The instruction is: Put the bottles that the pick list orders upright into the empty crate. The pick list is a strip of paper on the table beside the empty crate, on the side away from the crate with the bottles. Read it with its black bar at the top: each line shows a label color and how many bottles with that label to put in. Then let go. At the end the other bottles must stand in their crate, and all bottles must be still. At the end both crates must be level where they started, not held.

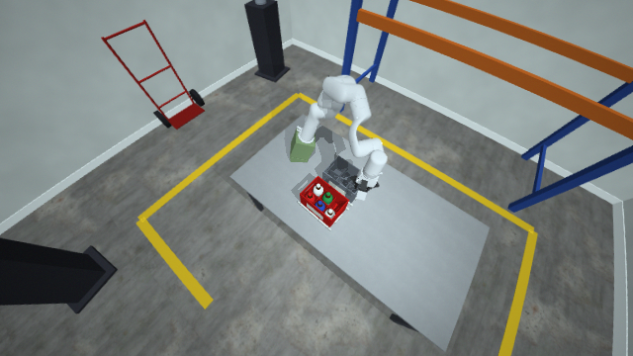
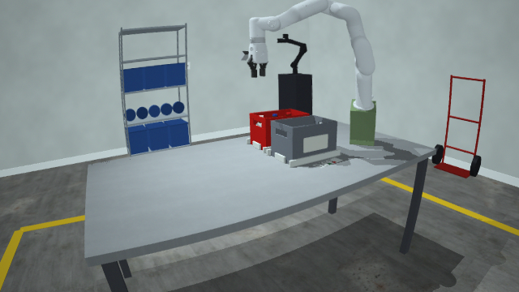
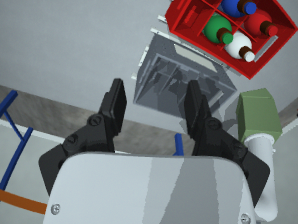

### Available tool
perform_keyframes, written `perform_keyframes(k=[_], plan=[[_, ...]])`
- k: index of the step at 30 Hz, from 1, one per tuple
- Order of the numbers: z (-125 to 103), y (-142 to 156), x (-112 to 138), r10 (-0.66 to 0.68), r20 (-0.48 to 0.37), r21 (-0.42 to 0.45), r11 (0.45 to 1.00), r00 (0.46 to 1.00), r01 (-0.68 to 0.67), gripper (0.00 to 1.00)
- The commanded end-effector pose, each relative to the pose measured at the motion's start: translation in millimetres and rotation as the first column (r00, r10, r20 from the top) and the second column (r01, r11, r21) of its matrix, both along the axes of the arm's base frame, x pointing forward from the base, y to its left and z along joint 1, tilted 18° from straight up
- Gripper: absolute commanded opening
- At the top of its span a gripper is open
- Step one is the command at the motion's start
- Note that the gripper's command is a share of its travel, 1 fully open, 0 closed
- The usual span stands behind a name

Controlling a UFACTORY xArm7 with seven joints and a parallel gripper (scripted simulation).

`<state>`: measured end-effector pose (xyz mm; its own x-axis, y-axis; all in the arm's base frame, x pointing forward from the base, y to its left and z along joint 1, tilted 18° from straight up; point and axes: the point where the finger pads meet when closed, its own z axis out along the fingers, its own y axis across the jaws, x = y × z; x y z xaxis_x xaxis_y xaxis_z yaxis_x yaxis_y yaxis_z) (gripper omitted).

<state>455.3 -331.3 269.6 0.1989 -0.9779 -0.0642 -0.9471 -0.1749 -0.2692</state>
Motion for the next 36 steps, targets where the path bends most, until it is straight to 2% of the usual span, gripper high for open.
perform_keyframes(k=[1,36], plan=[[9.4,19.9,9.0,-0.015,0.006,0.002,1.000,1.000,0.015,0.65],[42.0,147.9,37.8,-0.203,-0.009,0.098,0.974,0.979,0.202,0.65]])
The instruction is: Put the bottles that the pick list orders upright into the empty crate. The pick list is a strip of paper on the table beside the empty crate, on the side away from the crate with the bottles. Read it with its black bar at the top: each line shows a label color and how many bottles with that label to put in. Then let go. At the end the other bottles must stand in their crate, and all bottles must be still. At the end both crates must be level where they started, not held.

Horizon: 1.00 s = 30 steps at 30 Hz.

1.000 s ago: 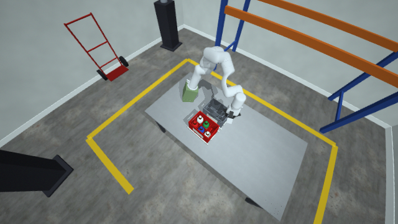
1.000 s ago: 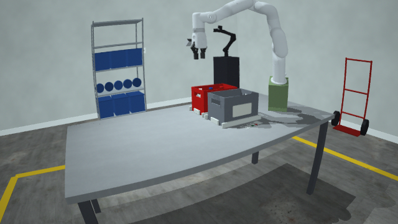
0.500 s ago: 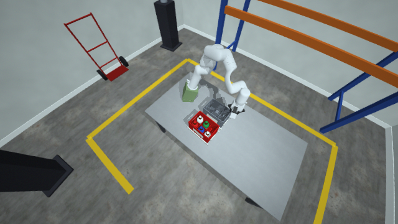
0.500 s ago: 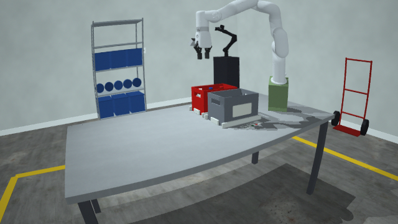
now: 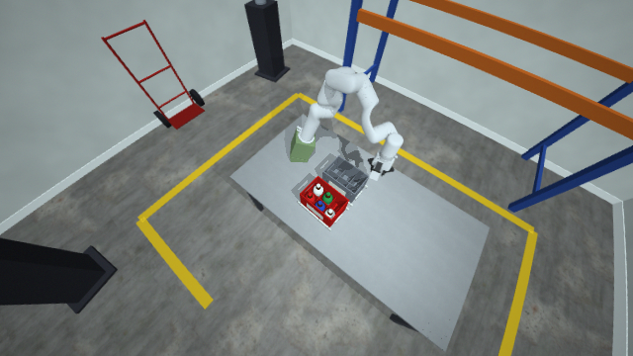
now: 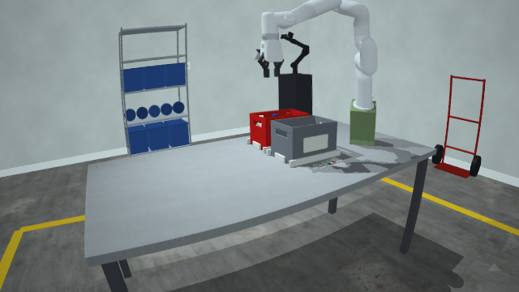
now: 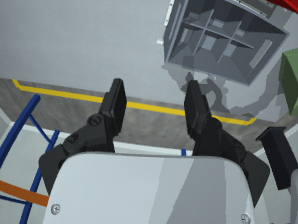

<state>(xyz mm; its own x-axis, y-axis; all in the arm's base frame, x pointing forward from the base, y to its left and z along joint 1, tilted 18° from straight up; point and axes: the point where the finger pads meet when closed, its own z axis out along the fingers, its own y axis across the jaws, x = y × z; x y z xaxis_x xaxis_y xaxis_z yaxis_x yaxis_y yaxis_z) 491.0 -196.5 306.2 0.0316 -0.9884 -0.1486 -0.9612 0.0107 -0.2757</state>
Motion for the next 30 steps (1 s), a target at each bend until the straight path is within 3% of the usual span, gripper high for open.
perform_keyframes(k=[1,30], plan=[[6.4,18.0,2.5,-0.045,0.000,0.018,0.999,0.999,0.045,0.65],[22.9,124.6,0.2,-0.164,-0.027,0.073,0.983,0.986,0.166,0.65]])
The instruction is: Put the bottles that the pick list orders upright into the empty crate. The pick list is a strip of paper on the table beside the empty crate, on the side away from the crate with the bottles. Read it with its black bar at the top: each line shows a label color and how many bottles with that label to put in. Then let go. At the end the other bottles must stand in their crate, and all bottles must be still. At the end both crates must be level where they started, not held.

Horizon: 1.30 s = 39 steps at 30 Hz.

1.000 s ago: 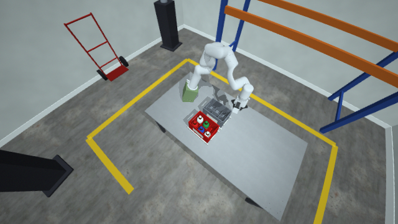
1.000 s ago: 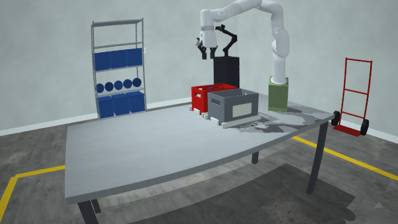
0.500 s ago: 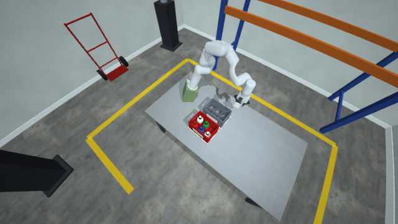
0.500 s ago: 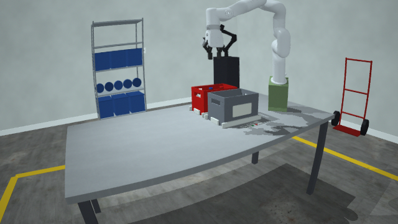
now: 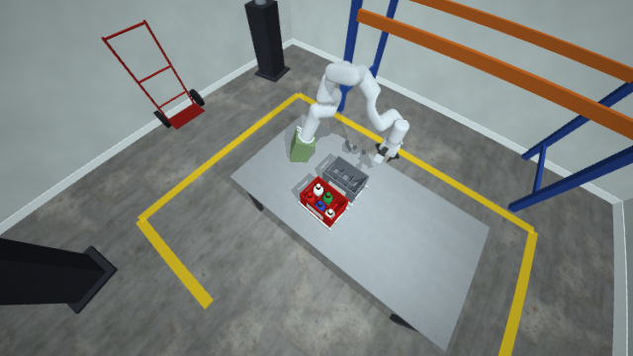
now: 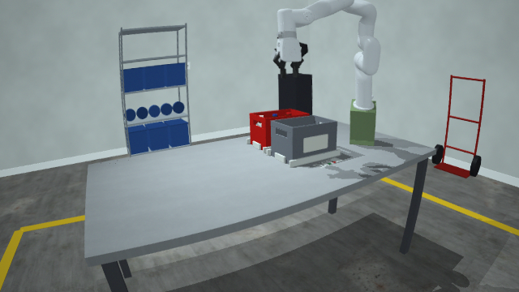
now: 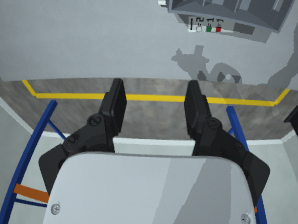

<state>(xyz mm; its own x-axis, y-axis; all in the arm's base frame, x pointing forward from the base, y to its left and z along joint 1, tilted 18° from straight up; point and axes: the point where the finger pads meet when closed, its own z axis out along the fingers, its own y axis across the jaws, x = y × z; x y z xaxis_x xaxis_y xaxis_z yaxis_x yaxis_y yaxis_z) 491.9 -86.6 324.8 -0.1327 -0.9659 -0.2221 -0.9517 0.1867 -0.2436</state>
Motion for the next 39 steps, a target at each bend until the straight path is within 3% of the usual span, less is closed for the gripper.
perform_keyframes(k=[1,39], plan=[[4.2,14.7,-0.7,-0.003,0.004,-0.001,1.000,1.000,0.003,0.65],[9.3,157.9,-42.8,-0.255,-0.071,0.082,0.962,0.964,0.260,0.65]])
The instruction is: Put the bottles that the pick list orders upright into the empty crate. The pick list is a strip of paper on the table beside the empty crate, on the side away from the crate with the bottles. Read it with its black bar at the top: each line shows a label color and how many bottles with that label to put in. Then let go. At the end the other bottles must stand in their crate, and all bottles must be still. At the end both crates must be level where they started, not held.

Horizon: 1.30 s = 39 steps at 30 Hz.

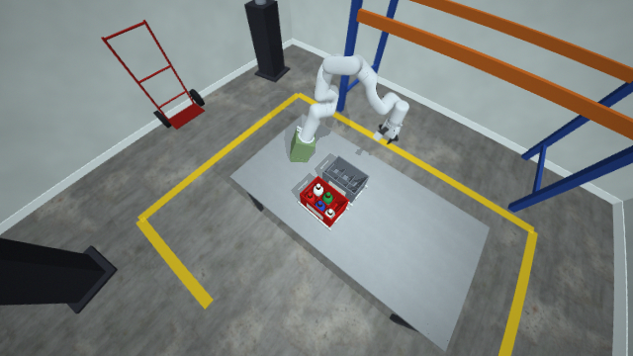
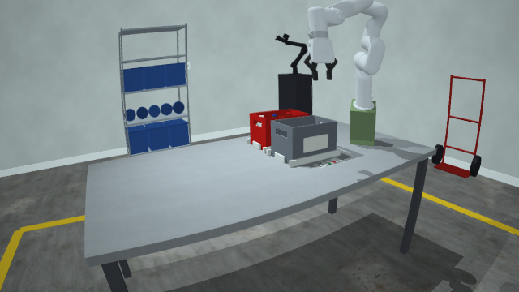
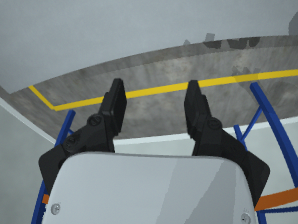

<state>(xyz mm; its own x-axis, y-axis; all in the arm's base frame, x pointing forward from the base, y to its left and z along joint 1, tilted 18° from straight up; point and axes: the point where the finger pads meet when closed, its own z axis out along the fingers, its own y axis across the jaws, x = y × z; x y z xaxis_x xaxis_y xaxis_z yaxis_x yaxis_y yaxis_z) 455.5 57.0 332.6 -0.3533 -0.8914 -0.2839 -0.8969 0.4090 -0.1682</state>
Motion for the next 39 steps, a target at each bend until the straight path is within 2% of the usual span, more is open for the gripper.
perform_keyframes(k=[1,20,25,39], plan=[[1.2,18.9,-8.5,-0.039,-0.005,0.010,0.999,0.999,0.040,0.65],[-5.9,81.6,-45.8,-0.178,-0.043,0.041,0.983,0.983,0.180,0.65],[-7.1,87.9,-50.5,-0.209,-0.051,0.046,0.976,0.977,0.211,0.65],[-18.8,131.5,-88.4,-0.321,-0.078,0.061,0.943,0.944,0.326,0.65]])
